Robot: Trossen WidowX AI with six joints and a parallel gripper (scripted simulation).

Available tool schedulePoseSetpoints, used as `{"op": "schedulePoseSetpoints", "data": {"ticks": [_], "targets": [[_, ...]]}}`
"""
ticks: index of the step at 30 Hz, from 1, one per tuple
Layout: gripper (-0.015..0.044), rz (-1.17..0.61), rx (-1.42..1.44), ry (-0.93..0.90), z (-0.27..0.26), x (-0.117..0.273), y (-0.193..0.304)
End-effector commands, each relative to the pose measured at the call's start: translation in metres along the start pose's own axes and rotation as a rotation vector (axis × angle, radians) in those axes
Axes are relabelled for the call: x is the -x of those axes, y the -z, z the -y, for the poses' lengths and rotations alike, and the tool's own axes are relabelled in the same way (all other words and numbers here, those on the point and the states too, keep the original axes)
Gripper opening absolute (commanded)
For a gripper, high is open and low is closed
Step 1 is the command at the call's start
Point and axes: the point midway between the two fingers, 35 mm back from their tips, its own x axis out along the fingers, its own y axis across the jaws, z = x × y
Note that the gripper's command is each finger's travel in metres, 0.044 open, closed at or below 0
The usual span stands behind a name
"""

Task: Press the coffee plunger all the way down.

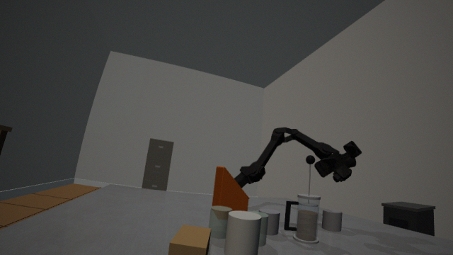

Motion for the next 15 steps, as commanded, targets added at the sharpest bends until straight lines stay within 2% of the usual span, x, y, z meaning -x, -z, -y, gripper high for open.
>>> {"op": "schedulePoseSetpoints", "data": {"ticks": [1, 6, 15], "targets": [[0.0426, 0.003, -0.002, -0.003, -0.001, -0.001, 0.000], [0.0440, 0.078, -0.053, -0.088, -0.015, -0.018, -0.001], [0.0440, 0.309, -0.307, -0.379, -0.060, -0.056, 0.000]]}}
